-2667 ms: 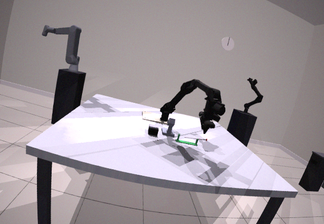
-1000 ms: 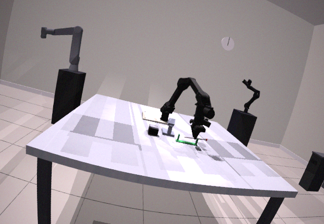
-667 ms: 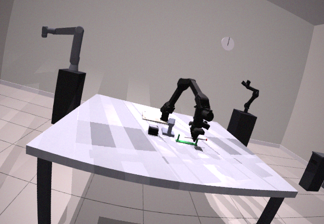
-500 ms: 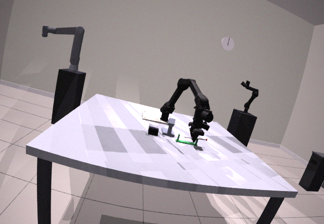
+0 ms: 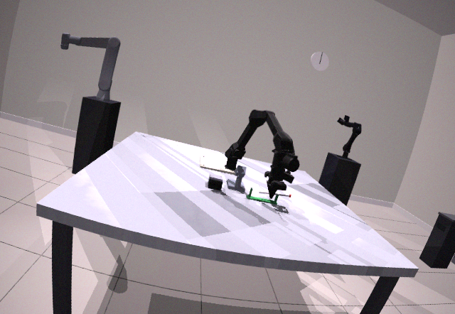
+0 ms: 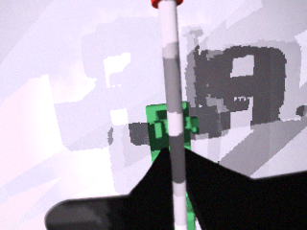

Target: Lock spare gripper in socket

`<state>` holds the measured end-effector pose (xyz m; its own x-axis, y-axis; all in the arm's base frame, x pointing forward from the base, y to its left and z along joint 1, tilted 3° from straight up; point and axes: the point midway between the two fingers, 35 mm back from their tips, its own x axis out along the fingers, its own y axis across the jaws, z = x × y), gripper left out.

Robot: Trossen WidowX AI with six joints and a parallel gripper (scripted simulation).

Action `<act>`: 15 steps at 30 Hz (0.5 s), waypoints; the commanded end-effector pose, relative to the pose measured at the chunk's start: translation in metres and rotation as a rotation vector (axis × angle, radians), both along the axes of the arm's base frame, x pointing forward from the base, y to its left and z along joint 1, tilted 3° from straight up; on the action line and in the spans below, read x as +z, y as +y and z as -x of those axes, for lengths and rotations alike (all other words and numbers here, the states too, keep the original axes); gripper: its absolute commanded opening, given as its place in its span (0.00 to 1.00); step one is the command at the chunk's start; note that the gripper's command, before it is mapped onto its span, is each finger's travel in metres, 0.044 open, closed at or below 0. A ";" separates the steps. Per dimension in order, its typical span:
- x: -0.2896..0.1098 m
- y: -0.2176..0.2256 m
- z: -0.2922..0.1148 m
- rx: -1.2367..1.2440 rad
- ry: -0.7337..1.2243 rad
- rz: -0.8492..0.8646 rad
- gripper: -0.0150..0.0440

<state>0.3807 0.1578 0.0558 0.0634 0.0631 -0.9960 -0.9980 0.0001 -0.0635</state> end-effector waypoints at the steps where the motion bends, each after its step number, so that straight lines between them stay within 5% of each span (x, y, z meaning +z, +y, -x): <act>1: 0.000 -0.001 0.000 0.006 -0.001 0.003 0.25; 15: 0.019 -0.002 0.006 0.001 0.024 0.010 0.25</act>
